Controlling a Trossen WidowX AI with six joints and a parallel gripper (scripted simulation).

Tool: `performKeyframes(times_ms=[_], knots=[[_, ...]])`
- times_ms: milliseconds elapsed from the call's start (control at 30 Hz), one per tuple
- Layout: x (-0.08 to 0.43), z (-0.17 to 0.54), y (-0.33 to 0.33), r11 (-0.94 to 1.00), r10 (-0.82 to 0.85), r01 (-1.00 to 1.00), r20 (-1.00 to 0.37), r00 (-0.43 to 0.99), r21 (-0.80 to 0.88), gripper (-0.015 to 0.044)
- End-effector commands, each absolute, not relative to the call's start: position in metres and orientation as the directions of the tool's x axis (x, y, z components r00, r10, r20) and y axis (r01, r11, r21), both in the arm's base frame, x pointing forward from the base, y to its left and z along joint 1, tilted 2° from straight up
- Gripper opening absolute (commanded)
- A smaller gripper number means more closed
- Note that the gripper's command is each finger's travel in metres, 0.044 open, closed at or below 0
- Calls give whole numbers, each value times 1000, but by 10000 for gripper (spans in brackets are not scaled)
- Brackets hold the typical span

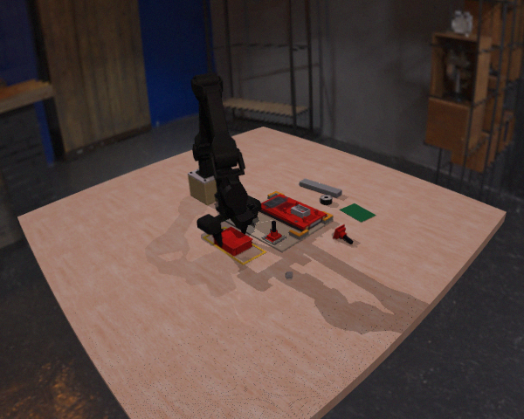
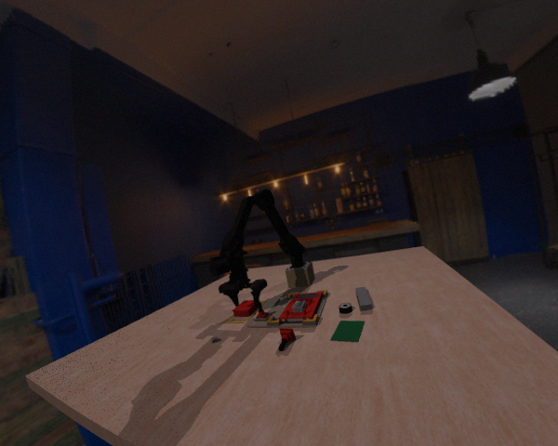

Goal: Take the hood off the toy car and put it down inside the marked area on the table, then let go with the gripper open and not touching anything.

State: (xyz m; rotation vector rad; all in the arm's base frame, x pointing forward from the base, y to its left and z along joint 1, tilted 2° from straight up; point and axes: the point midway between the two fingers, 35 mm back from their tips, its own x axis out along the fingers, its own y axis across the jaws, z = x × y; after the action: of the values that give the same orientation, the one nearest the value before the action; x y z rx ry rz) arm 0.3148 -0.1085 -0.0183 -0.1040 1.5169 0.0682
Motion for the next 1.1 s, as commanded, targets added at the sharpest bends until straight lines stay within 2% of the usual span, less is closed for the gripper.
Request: performKeyframes(times_ms=[0, 233, 1067], knots=[[316, -2, -109, 994, -21, -109, -998, 59, -28, 440], [311, 52, -108, 994, -21, -109, -998, 64, -28, 440], [311, 52, -108, 994, -21, -109, -998, 64, -28, 440]])
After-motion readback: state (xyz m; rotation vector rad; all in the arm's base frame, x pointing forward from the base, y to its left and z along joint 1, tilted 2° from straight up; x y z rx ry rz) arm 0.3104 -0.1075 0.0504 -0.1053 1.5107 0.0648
